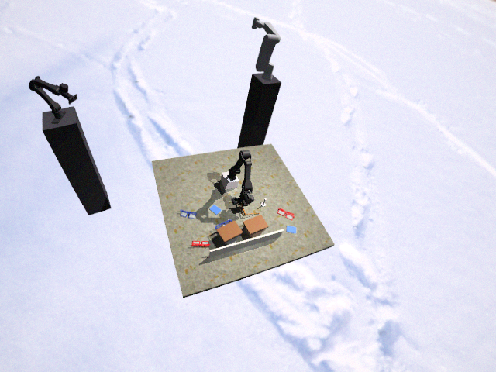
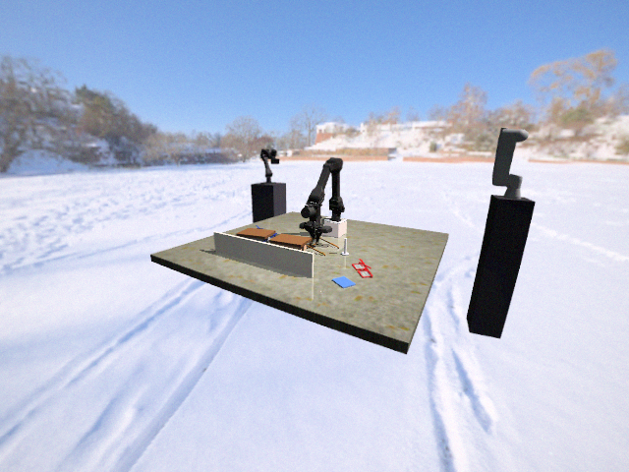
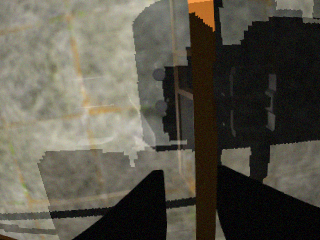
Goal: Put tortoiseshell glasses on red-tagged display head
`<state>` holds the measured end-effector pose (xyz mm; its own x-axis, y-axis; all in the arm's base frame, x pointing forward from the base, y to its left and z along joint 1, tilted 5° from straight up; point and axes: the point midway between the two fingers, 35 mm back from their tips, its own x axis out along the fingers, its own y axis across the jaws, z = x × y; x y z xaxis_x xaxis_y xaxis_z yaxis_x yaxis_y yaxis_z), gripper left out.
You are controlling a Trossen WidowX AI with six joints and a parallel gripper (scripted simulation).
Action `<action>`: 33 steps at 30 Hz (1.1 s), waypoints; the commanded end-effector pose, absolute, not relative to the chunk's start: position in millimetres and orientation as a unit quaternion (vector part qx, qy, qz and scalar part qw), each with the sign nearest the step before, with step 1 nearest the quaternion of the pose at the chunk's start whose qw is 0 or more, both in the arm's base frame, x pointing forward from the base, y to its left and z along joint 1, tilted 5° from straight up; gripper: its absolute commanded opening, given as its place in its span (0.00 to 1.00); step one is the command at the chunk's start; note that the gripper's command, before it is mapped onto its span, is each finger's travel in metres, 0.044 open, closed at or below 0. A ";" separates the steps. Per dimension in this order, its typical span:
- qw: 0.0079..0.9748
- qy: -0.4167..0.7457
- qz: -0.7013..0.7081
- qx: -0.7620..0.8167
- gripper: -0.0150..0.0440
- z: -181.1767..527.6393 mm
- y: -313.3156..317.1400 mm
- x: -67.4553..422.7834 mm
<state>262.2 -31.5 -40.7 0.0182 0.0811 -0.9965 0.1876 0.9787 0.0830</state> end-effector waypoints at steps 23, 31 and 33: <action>0.706 0.700 -0.039 0.096 0.25 7.9 -35.3 264.9; 0.706 0.701 -0.040 0.097 0.25 57.8 -35.5 260.8; 0.706 0.701 -0.040 0.097 0.25 58.9 -34.6 260.4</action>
